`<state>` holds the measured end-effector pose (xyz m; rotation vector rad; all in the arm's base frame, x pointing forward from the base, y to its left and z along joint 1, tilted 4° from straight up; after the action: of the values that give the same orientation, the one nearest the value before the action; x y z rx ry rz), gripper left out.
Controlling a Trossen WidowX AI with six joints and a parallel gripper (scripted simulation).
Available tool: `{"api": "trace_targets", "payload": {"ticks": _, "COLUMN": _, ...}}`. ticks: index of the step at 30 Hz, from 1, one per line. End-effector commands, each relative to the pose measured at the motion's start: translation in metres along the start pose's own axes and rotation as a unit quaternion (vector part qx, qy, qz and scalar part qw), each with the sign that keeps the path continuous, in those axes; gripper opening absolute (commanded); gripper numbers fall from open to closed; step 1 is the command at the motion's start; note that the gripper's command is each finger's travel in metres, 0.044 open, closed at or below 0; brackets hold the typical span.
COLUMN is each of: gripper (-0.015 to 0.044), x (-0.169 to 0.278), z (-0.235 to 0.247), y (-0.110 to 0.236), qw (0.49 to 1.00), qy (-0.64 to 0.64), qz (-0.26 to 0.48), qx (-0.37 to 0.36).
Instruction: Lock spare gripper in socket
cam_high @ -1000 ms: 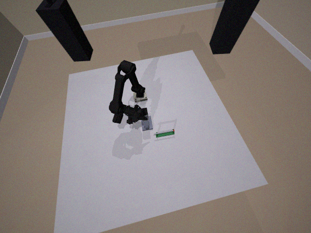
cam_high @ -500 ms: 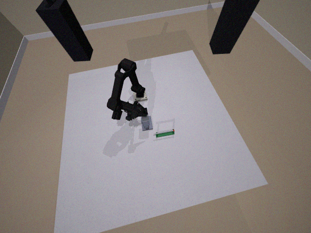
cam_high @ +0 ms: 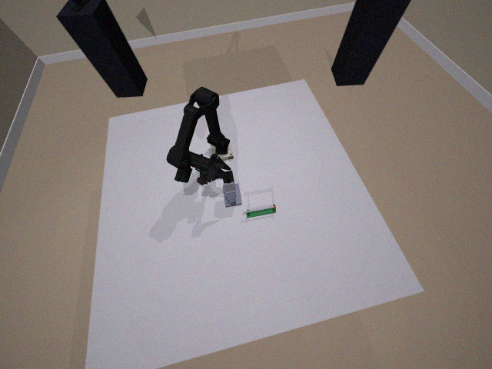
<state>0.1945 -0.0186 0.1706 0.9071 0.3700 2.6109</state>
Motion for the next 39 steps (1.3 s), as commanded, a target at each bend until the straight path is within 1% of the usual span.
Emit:
{"api": "trace_targets", "payload": {"ticks": 1, "gripper": 0.0440, "x": 0.008, "z": 0.001, "y": 0.003, "qw": 1.000, "qy": 0.002, "qz": -0.013, "qx": 0.003}}
{"api": "trace_targets", "payload": {"ticks": 20, "gripper": 0.0440, "x": 0.041, "z": 0.008, "y": 0.015, "qw": 0.996, "qy": 0.000, "qz": -0.088, "qx": 0.009}}
{"api": "trace_targets", "payload": {"ticks": 39, "gripper": 0.0440, "x": 0.064, "z": 0.041, "y": 0.024, "qw": 0.991, "qy": 0.001, "qz": -0.132, "qx": 0.008}}
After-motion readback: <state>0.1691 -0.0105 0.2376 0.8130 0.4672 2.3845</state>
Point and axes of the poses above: the point midway between the two fingers, 35 mm back from their tips, its own y axis back along the fingers, its own z axis across the jaws, x = y × z, the point moved 5 cm from there along y, back along the fingers, and after that the axes turned 9 degrees about y, right-handed, at the moved point
